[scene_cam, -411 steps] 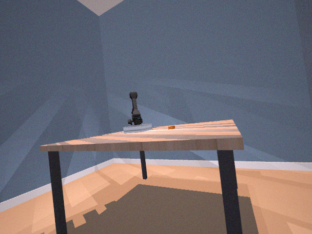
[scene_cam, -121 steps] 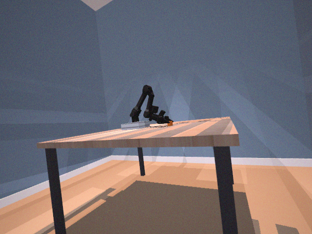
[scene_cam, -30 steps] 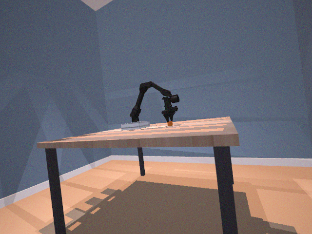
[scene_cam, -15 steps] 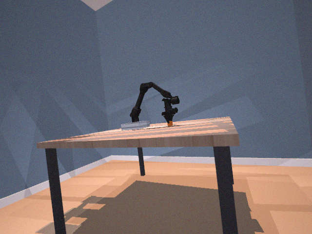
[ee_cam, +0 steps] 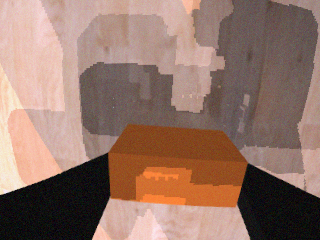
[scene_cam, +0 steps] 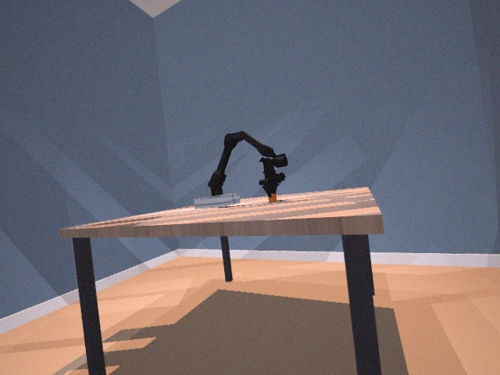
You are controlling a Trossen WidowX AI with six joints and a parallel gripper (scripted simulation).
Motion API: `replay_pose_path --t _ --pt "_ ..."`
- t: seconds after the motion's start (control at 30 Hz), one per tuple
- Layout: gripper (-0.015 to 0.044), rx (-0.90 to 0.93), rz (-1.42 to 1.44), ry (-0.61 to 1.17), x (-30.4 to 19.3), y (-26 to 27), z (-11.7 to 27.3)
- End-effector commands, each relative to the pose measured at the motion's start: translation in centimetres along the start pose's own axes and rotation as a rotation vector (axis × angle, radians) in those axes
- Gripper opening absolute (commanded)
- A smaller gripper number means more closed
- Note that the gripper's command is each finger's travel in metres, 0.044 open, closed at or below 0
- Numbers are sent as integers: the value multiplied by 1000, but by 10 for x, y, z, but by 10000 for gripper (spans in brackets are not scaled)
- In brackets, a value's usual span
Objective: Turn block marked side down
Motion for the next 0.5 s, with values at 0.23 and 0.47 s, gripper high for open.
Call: replay_pose_path --t 0.23,0.47 --pt "11 -4 -3 -2 0 0 25" --pt "0 -2 -3 -12 0 0 29"
Point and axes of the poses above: the point midway between the two fingers, 35 mm back from their tips, its own z axis back along the fingers, its own y axis across the jaws, x = y × z, the point moved 7 cm from there along z, back along the fingers, and after that the axes turned 9 degrees about -z, right-handed, at the moved point
